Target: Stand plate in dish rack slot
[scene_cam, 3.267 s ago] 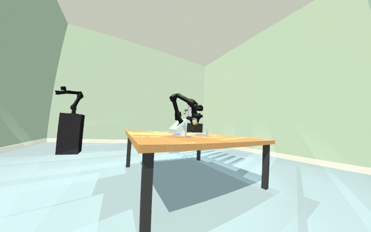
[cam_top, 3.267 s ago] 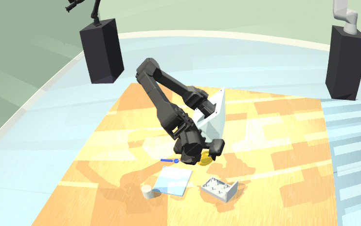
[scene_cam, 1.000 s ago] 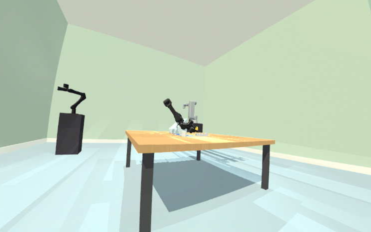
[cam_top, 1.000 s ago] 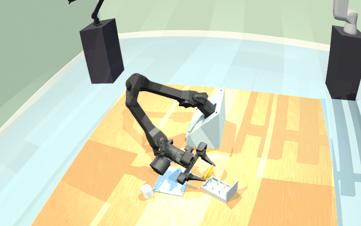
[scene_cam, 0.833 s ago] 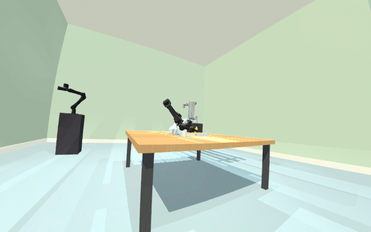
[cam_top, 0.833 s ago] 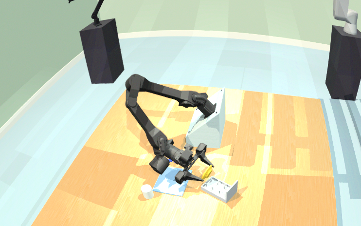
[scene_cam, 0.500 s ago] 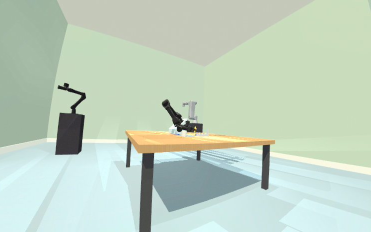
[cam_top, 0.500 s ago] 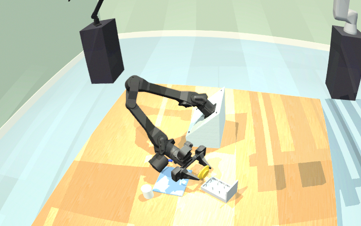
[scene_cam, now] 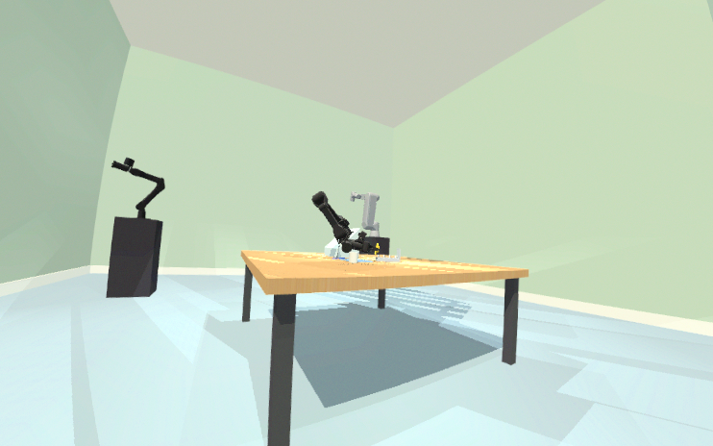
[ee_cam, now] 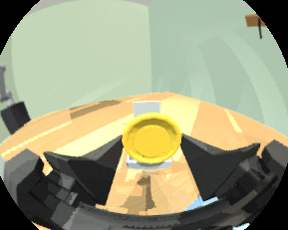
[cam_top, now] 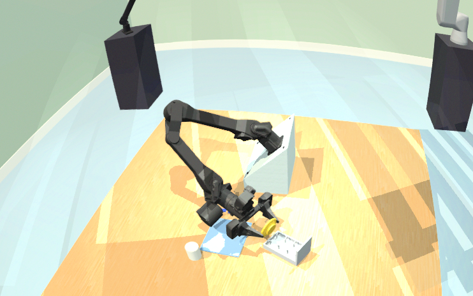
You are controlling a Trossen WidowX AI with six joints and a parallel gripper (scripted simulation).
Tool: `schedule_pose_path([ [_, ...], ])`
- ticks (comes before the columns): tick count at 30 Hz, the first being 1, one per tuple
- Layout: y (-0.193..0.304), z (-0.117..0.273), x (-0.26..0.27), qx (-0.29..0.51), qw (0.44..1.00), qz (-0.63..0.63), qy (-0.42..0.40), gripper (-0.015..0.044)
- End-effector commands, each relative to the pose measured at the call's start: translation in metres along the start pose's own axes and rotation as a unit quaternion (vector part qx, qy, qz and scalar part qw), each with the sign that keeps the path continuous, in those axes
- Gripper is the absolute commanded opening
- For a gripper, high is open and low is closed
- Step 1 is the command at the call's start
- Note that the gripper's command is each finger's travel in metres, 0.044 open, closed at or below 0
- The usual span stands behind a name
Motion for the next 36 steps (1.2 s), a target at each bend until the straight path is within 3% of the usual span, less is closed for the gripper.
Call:
schedule_pose_path([
  [1, -0.001, -0.004, 0.002, 0.002, 1.000, -0.005, -0.003, 0.0000],
  [36, 0.012, -0.039, 0.004, -0.001, 1.000, 0.003, 0.001, 0.0000],
])
Point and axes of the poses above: the point midway between the two fingers, 35 mm back from their tips, its own z axis back along the fingers, its own x axis across the jaws, y = z × x, the point moved 6 cm from there along z, back along the fingers, and after that the axes turned 3 degrees about z, right-handed, at the moved point
